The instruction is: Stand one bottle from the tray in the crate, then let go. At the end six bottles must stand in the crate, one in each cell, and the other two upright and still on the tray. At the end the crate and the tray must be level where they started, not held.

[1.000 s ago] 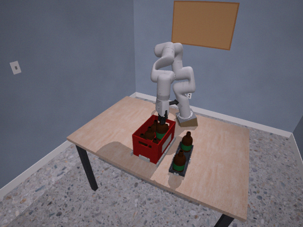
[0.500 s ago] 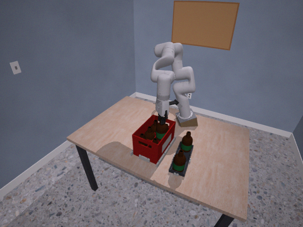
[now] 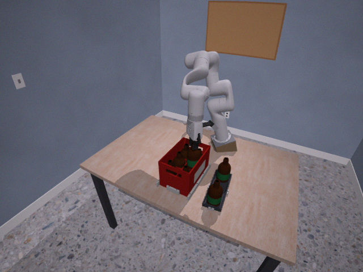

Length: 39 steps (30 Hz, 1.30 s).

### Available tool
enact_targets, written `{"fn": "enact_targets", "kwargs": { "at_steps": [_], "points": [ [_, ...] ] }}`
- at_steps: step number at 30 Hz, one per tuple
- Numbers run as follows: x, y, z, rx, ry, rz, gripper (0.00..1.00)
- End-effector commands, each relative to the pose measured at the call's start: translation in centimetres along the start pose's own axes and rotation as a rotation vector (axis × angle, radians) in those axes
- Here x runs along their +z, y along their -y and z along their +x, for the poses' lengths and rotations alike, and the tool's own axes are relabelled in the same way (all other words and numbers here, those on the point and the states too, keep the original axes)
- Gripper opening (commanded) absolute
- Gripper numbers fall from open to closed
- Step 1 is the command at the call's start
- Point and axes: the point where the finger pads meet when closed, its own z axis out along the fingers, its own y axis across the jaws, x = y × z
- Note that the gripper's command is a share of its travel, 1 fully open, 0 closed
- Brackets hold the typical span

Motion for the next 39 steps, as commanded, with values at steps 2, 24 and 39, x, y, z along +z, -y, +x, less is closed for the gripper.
{"fn": "enact_targets", "kwargs": {
  "at_steps": [2, 24, 39],
  "points": [
    [0.3, -0.1, -0.1, 0.0, 0.003, -0.003, 0.0],
    [2.5, -0.1, -0.1, 0.0, 0.003, -0.003, 0.0],
    [3.2, -0.1, -0.1, 0.0, 0.003, -0.003, 0.0]
  ]
}}
